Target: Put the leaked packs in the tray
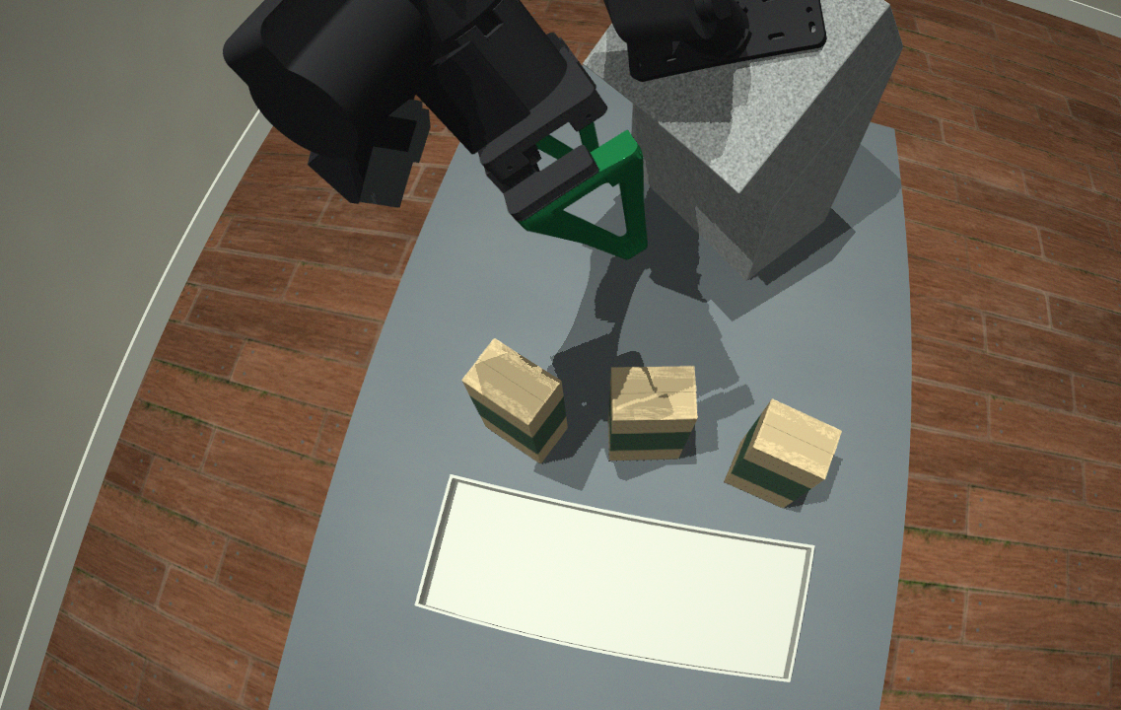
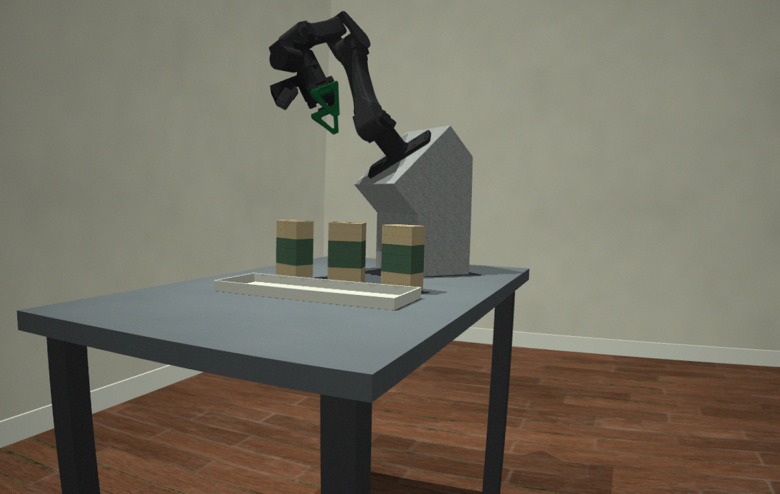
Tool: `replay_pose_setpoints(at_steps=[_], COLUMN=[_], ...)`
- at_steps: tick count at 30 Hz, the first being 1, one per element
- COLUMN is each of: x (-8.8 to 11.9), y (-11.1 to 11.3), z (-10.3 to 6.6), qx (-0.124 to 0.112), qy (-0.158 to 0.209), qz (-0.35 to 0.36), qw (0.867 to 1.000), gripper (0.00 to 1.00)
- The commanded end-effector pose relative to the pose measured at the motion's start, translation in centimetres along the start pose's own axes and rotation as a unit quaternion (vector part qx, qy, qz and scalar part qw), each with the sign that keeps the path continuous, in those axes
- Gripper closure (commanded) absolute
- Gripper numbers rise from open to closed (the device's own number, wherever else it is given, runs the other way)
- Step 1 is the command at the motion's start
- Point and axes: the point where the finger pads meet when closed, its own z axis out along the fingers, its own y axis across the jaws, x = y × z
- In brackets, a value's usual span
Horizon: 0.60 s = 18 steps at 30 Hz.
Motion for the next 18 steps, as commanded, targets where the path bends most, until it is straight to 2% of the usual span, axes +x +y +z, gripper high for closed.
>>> replay_pose_setpoints(at_steps=[1, 18], x=[-0.05, -0.2], y=[0.12, 0.13], z=[-0.16, 0.06], qx=[-0.003, -0.001], qy=[-0.002, -0.003], qz=[-0.001, 0.003], qw=[1.0, 1.0], gripper=[0.0, 0.0])
